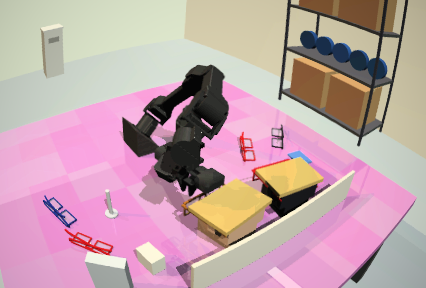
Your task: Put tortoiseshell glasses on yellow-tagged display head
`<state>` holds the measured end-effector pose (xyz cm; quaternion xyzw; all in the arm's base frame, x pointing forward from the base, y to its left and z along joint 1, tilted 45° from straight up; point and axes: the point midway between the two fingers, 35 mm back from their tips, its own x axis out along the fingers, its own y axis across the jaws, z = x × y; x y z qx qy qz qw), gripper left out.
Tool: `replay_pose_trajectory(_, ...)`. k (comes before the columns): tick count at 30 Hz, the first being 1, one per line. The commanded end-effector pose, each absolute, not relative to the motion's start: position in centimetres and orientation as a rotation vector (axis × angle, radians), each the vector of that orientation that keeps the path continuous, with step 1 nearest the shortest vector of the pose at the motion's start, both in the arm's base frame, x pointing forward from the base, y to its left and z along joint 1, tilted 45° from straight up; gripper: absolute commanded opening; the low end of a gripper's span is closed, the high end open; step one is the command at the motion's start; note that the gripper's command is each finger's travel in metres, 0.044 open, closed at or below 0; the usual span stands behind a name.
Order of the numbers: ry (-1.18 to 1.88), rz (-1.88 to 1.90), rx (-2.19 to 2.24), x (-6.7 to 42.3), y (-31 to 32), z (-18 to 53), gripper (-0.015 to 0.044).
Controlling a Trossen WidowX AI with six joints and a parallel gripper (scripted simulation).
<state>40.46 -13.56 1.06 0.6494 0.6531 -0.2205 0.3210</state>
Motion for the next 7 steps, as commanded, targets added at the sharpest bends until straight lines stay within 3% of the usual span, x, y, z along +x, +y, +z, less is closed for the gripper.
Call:
replay_pose_trajectory(1, 1.7, -0.579, 1.7, 38.6, -14.4, 1.5, 0.0108)
replay_pose_trajectory(7, 1.7, -0.58, 1.7, 37.6, -14.8, 1.7, 0.0108)
